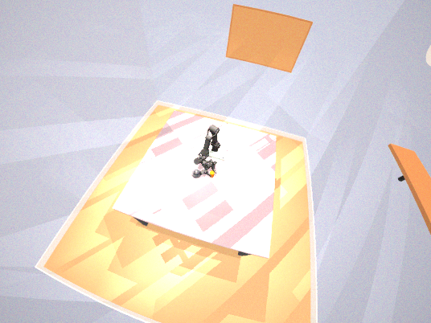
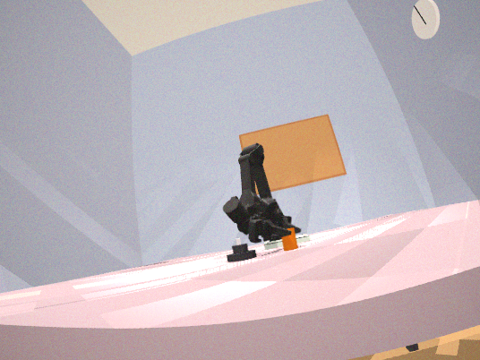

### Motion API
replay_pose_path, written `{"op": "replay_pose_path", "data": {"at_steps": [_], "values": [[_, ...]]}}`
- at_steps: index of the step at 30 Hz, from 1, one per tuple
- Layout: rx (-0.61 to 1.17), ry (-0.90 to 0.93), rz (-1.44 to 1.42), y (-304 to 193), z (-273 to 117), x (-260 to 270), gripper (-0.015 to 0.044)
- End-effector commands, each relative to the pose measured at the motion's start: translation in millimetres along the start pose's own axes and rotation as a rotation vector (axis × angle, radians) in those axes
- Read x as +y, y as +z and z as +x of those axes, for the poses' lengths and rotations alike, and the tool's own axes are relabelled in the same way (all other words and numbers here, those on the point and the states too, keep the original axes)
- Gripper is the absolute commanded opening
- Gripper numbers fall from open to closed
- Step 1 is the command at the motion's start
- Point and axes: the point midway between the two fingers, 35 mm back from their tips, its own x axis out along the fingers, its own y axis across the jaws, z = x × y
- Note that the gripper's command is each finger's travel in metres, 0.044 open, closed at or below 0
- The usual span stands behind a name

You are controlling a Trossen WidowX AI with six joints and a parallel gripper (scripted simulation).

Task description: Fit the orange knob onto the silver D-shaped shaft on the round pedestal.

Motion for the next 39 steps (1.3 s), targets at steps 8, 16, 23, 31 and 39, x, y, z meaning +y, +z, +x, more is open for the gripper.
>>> {"op": "replay_pose_path", "data": {"at_steps": [8, 16, 23, 31, 39], "values": [[0.000, 0.000, 0.005, -0.2, 0.1, 0.0, 0.0260], [0.000, 0.000, 0.005, -0.2, 0.1, 0.0, 0.0260], [0.000, 0.000, 0.005, -0.2, 0.1, 0.0, 0.0365], [0.000, 0.000, 0.005, -0.2, 0.1, 0.0, 0.0440], [0.002, -0.002, 0.001, 31.7, -8.6, -5.2, 0.0440]]}}
